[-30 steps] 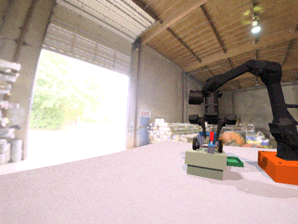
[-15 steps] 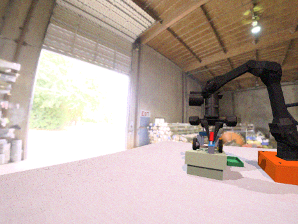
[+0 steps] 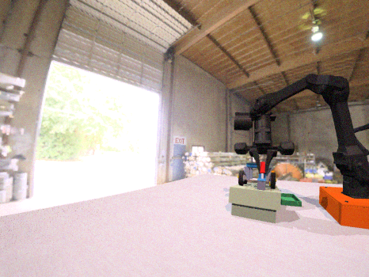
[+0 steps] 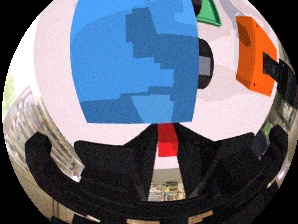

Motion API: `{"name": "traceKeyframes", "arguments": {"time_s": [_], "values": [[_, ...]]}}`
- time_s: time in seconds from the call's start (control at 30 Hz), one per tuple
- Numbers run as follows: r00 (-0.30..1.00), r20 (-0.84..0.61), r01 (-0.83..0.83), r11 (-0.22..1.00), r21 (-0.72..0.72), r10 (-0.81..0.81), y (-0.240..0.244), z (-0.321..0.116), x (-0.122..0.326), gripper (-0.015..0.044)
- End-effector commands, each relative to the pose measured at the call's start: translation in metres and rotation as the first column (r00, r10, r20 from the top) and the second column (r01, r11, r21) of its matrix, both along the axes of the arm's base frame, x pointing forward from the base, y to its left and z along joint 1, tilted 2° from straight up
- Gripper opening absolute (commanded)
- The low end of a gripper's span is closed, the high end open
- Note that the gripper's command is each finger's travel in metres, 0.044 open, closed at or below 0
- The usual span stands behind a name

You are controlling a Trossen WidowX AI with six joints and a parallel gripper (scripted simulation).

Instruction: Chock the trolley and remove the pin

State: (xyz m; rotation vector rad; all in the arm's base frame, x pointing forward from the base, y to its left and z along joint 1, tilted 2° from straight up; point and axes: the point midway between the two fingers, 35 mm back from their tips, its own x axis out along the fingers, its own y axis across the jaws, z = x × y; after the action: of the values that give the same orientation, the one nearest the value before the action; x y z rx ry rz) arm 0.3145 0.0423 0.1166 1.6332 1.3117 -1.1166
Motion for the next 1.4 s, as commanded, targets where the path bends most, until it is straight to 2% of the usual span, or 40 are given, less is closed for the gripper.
{"name": "traceKeyframes", "arguments": {"time_s": [0.0,1.37], "values": [[1.000,0.007,0.001,1.000,-0.001,-0.001,-0.001,0.005,0.000,0.0000],[1.000,0.007,0.001,1.000,-0.002,-0.001,-0.007,0.033,-0.003,0.0000]]}}
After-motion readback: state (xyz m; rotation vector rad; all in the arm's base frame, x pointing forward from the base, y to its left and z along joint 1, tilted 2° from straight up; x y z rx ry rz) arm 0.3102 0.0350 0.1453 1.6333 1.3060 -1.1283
